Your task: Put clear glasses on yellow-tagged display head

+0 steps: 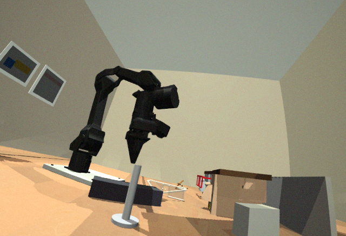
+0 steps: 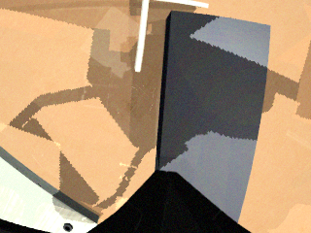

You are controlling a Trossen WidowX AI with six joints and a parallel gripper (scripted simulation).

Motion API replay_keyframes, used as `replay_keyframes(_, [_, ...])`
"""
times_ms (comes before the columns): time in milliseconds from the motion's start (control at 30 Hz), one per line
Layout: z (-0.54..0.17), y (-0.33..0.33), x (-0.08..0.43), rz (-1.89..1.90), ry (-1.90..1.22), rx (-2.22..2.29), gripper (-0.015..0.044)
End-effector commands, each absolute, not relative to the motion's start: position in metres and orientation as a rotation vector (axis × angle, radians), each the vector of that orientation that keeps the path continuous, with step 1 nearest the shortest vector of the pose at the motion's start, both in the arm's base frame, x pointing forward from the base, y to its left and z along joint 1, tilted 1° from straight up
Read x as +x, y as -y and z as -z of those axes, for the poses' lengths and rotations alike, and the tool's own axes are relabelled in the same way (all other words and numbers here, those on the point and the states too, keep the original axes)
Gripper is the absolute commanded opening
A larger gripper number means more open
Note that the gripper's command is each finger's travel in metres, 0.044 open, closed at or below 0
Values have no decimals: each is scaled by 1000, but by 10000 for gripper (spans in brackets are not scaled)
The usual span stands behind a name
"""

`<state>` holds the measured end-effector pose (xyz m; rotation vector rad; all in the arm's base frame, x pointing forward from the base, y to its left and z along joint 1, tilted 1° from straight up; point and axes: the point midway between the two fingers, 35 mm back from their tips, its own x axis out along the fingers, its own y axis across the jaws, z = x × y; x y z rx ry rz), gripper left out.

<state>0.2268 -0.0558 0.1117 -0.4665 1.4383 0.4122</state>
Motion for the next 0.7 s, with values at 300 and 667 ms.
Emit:
replay_keyframes(300, [-104, 46, 218, -441, -1499, -479, 0])
replay_keyframes(667, [-85, 46, 220, -441, -1499, -479, 0])
